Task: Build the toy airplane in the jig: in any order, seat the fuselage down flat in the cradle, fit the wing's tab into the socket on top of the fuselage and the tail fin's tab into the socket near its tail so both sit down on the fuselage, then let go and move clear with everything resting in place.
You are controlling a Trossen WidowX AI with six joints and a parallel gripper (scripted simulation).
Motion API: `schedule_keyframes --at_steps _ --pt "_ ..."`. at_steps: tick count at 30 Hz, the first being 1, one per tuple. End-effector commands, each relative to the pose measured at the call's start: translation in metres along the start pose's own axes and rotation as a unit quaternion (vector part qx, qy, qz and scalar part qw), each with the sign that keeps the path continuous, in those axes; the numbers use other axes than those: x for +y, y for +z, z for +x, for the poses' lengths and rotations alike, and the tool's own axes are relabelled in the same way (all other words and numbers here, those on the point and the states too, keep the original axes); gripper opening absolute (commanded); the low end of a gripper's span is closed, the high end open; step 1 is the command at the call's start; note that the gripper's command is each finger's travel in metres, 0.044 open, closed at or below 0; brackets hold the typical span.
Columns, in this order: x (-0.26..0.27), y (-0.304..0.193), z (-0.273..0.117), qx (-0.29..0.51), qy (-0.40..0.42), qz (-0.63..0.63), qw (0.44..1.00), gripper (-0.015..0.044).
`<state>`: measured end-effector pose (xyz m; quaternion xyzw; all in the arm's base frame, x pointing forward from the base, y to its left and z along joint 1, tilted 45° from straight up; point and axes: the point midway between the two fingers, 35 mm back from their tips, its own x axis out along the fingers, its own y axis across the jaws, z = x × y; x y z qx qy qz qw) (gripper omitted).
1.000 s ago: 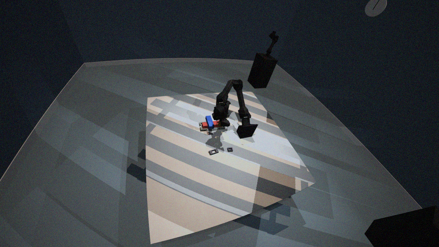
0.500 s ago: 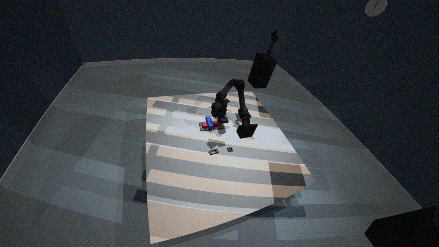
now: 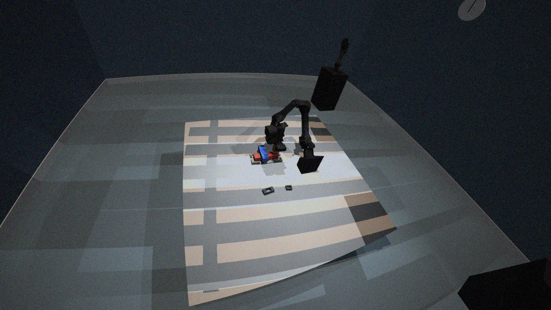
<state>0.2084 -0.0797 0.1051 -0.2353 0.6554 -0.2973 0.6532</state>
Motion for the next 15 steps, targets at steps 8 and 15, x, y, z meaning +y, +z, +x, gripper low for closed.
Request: schedule_keyframes --at_steps 8,15 --pt "-0.0138 -0.0077 0.0043 0.002 -0.008 -0.004 1.0 0.0067" --pt "-0.0139 -0.0077 0.0042 0.002 -0.008 -0.004 1.0 0.0067"
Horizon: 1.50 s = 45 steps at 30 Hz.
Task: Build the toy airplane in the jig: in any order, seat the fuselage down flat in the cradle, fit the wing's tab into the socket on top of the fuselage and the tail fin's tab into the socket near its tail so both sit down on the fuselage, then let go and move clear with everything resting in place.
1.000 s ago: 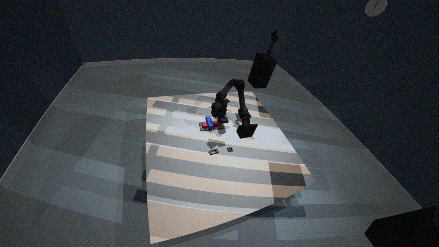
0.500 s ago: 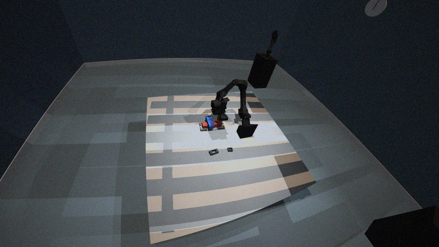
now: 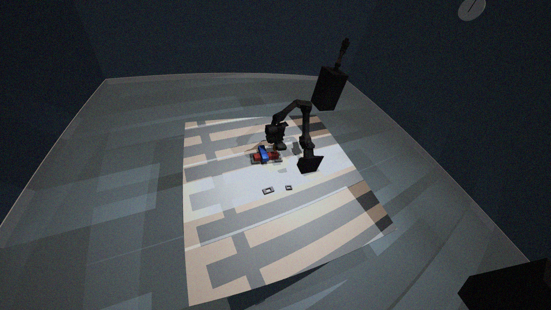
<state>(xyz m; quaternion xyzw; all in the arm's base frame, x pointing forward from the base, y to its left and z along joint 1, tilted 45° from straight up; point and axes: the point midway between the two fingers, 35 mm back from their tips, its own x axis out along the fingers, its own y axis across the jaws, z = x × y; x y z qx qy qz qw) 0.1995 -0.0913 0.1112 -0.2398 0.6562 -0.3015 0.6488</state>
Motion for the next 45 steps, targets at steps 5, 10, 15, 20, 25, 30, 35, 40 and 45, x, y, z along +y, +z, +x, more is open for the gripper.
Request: schedule_keyframes --at_steps 5,10,15,20,25,30,35,40,45 --pt "-0.001 0.0 0.0 -0.001 -0.002 -0.002 1.0 0.0067" --pt "-0.001 0.0 0.0 -0.001 -0.002 -0.002 1.0 0.0067" --pt "-0.001 0.0 0.004 -0.001 -0.001 -0.002 1.0 0.0067" --pt "-0.001 0.001 0.012 -0.001 -0.001 -0.002 1.0 0.0067" --pt "-0.001 0.001 0.02 -0.001 -0.001 -0.002 1.0 0.0067" --pt "-0.001 0.001 0.028 -0.001 -0.001 -0.002 1.0 0.0067" --pt "-0.002 0.0 0.036 -0.001 -0.002 -0.002 1.0 0.0067" --pt "-0.002 0.0 0.04 -0.001 -0.003 -0.002 1.0 0.0067" --pt "-0.002 0.001 0.038 -0.002 -0.001 0.001 1.0 0.0065"
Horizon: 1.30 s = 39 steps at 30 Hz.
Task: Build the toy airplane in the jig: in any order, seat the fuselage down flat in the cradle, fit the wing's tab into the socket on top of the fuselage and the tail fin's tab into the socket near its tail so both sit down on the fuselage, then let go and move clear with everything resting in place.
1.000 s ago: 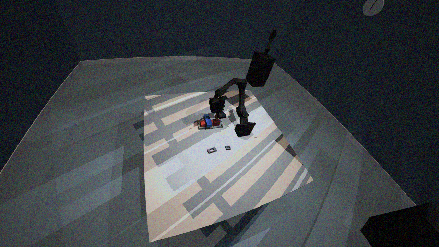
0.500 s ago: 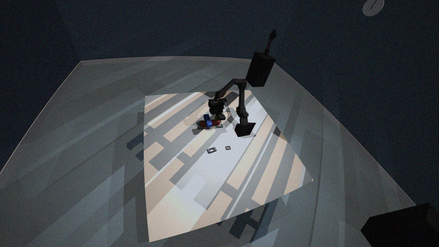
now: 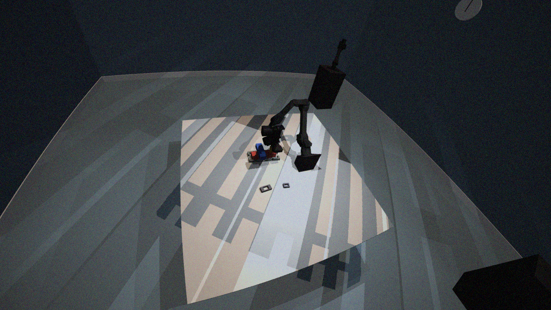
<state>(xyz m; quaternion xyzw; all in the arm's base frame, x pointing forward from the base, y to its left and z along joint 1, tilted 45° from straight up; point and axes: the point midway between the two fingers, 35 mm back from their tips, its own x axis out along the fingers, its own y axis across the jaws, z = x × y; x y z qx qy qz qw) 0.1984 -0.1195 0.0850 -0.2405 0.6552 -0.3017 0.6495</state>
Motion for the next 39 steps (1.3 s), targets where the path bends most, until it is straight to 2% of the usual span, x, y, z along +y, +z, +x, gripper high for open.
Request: schedule_keyframes --at_steps 1,2,4,7,17,26,33,39 --pt "0.0 0.0 0.0 0.0 0.0 0.001 1.0 0.0059" --pt "0.0 0.0 0.0 0.0 0.0 0.001 1.0 0.0052" --pt "0.0 0.0 0.0 0.0 0.0 0.001 1.0 0.0" --pt "0.0 0.0 0.0 0.0 0.0 0.001 1.0 0.0" --pt "0.0 0.0 0.0 0.0 0.0 0.001 1.0 0.026" --pt "0.0 0.001 -0.002 0.0 0.001 0.001 1.0 0.026" --pt "0.002 0.002 -0.083 0.001 0.002 -0.003 1.0 0.026" --pt "0.003 0.003 -0.091 0.001 0.0 -0.003 1.0 0.026"
